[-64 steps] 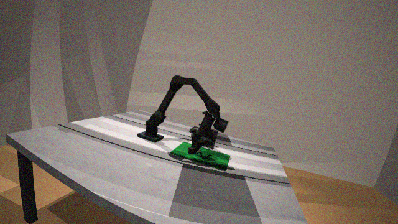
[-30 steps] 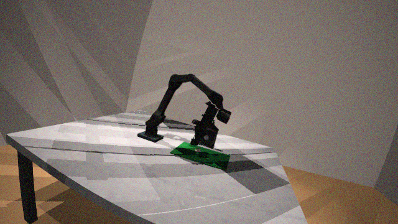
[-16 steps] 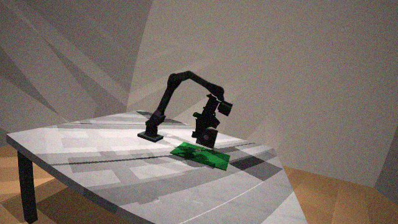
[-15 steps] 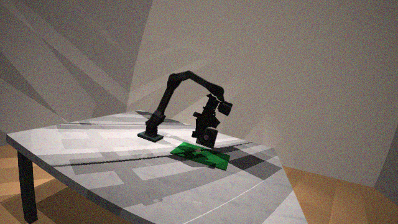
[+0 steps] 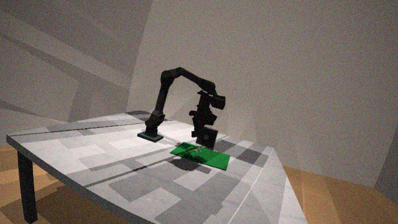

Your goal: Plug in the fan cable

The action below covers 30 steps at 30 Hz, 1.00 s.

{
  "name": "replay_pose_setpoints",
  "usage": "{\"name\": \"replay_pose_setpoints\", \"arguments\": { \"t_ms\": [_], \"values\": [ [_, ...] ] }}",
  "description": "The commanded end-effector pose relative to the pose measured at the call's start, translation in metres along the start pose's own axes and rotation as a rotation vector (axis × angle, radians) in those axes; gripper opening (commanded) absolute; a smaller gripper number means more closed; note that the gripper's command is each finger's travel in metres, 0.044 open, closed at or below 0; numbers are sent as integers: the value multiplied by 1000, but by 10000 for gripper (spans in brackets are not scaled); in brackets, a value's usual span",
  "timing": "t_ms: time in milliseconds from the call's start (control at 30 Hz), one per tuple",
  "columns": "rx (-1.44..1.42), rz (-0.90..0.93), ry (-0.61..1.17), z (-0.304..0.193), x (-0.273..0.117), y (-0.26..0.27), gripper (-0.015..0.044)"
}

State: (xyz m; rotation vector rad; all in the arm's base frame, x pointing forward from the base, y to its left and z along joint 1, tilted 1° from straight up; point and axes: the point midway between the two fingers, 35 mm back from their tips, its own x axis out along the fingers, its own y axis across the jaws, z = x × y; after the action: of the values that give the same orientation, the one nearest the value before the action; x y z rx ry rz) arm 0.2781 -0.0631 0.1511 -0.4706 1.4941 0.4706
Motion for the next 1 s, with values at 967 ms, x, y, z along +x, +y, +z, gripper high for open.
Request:
{"name": "replay_pose_setpoints", "arguments": {
  "t_ms": [967],
  "values": [
    [31, 166, -404, 1, 38, -2, 0]
  ]
}}
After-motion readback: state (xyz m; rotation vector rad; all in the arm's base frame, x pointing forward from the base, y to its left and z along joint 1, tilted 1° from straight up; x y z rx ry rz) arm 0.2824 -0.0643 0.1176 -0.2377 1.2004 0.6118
